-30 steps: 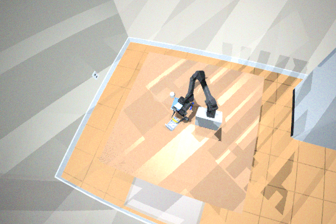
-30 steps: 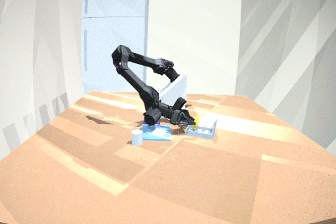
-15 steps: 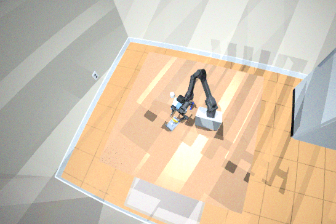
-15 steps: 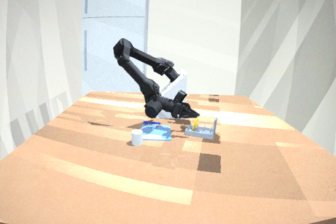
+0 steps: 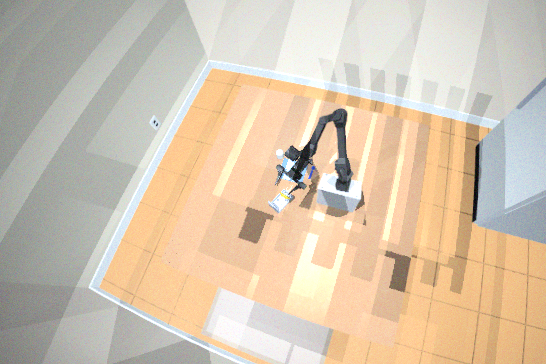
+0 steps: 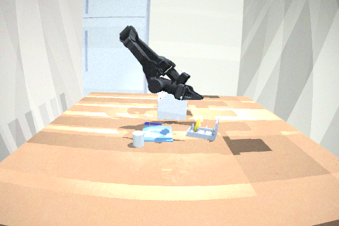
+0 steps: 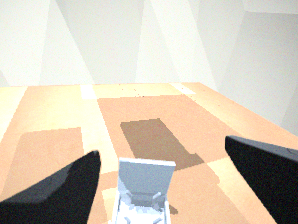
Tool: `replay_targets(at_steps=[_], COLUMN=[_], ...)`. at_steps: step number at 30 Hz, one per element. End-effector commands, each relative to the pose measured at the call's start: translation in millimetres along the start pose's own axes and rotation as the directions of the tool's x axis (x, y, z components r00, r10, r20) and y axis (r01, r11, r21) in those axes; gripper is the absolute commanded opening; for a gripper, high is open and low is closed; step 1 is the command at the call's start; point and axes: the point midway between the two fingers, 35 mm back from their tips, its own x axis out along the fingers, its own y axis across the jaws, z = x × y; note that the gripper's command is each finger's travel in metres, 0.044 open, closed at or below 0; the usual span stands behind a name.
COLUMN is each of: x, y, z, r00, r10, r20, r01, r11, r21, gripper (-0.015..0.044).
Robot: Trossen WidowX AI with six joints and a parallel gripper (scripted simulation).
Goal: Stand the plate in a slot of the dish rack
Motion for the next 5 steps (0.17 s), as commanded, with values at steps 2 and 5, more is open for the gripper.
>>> replay_targets(at_steps=[2,5], x=[0.9,1.5], y=[3.0,6.4], z=[3.3,4.0], r00=[0.997,0.992], r10=[0.053,0.095], r20=[-0.049,-0.087], r01=[-0.047,-0.077], r11=[0.993,0.978], r21=[0.110,0.194], gripper=[0.0400,0.0400])
